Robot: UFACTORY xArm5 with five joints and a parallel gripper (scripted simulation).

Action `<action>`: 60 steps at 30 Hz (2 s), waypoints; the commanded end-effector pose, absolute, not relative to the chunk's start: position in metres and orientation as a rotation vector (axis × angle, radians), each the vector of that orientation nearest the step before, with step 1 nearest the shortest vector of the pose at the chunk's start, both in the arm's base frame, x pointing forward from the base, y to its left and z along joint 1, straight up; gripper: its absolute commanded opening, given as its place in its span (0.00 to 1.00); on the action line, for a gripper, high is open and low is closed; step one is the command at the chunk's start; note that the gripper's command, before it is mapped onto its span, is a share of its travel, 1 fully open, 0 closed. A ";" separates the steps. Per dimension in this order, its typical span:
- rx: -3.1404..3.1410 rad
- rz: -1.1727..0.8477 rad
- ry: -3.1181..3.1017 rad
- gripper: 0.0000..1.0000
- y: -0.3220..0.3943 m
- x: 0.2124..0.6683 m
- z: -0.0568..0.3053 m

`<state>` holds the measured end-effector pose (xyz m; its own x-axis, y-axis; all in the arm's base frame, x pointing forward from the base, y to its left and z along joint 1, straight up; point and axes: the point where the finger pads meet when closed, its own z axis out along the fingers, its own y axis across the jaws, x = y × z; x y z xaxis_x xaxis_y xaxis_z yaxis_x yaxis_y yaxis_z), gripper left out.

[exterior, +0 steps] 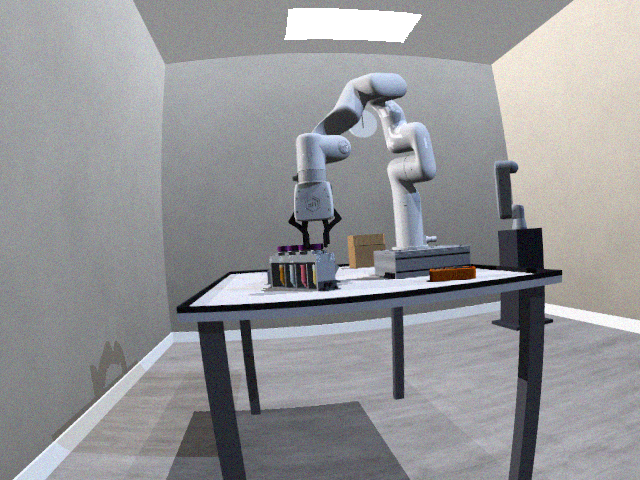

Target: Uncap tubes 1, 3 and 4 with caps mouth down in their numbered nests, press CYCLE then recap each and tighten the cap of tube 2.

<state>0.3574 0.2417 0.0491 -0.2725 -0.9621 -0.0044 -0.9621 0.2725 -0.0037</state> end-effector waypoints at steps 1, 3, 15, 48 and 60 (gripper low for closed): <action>-1.889 0.003 2.498 0.46 0.242 0.358 0.048; -1.889 0.003 2.498 0.46 0.242 0.358 0.048; -1.889 0.003 2.498 0.00 0.242 0.358 0.048; -2.966 -0.006 1.008 0.00 0.242 0.358 0.049; -3.104 -0.008 0.431 0.00 0.242 0.358 0.049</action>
